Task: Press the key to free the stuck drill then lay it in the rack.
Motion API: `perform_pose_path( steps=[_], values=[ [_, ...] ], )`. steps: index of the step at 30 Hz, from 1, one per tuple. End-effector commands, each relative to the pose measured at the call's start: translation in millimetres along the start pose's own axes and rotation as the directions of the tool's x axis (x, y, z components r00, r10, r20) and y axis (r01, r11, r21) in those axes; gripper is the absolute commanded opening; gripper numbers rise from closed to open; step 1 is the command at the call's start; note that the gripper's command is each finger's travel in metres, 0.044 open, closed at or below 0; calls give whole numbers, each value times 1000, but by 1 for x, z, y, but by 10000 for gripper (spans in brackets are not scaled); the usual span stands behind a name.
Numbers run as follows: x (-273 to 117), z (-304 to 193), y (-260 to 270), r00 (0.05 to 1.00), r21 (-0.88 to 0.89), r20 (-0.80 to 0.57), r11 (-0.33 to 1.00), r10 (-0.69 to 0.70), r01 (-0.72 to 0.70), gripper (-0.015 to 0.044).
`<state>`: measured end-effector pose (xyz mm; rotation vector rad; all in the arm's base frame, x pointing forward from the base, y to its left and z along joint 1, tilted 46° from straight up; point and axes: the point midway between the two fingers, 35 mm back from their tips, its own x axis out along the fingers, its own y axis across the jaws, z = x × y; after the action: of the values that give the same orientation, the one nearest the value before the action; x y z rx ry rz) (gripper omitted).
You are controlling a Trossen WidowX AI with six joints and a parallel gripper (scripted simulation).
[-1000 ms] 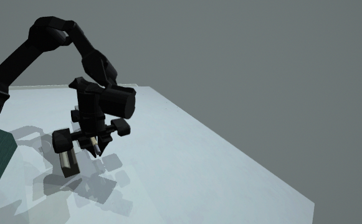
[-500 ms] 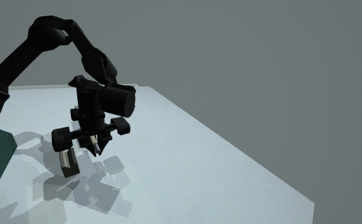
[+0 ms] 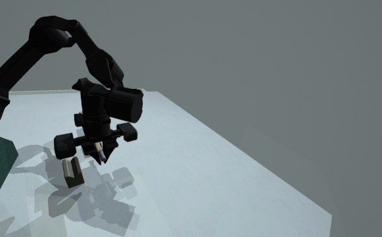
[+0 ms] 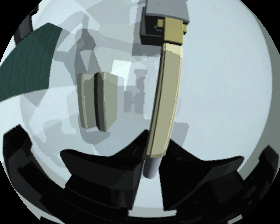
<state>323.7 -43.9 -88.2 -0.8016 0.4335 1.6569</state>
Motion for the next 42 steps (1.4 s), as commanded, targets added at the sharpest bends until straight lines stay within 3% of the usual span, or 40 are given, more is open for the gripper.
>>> perform_pose_path(
  steps=[1,42],
  values=[
    [-3,-1,0,1000,-4,-5,1000,-2,2,0],
    [-12,-3,0,1000,-4,-5,1000,-2,2,0]
  ],
)
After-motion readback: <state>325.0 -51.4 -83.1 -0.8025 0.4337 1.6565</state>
